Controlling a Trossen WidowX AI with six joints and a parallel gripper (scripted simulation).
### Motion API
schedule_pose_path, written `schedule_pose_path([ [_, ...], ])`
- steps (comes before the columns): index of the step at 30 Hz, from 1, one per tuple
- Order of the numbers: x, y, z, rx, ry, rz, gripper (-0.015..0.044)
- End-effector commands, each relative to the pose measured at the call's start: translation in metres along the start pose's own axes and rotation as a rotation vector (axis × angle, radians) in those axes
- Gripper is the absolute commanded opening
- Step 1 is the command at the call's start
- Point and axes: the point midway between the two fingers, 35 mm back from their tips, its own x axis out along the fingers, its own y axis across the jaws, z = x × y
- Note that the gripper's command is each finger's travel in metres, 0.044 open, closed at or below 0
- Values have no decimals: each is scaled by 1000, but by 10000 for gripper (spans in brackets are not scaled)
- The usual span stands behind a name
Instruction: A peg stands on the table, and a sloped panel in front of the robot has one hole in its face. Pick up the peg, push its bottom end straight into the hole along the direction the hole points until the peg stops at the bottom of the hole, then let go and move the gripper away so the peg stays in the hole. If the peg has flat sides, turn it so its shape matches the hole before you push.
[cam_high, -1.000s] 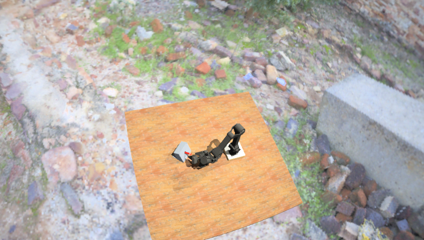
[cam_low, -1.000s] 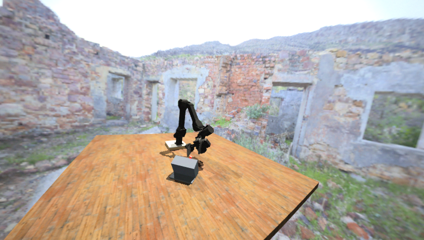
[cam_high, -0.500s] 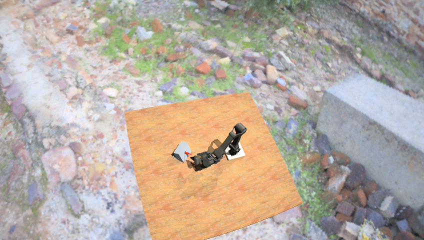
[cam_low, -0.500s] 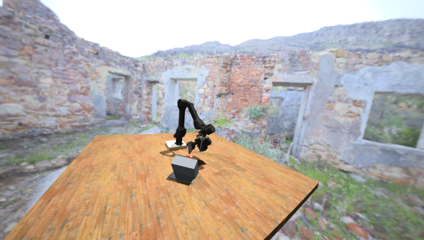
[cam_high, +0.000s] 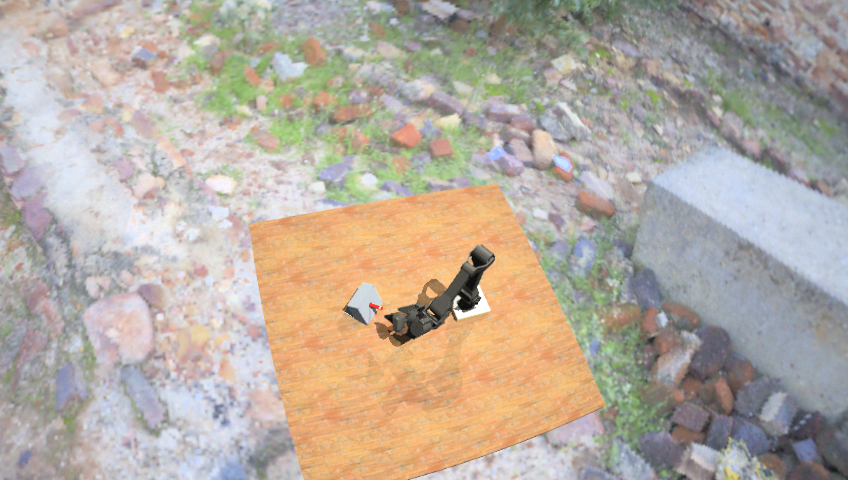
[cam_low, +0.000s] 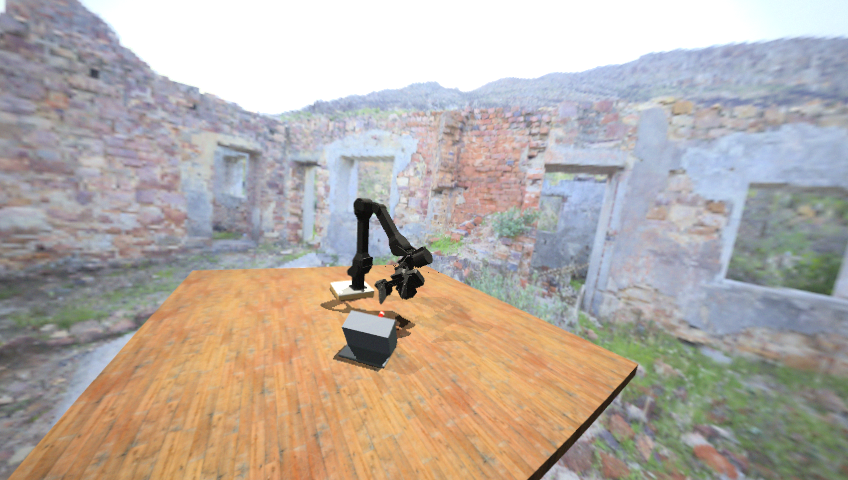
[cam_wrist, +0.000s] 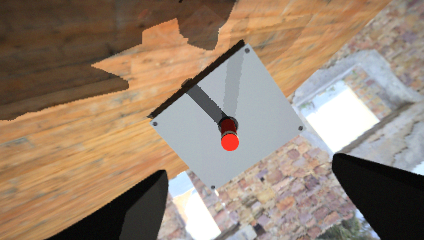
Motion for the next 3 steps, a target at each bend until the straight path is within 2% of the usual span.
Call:
schedule_pose_path([
  [1, -5, -1, -2, 3, 4, -1, 440],
  [3, -7, -2, -3, 3, 4, -1, 440],
])
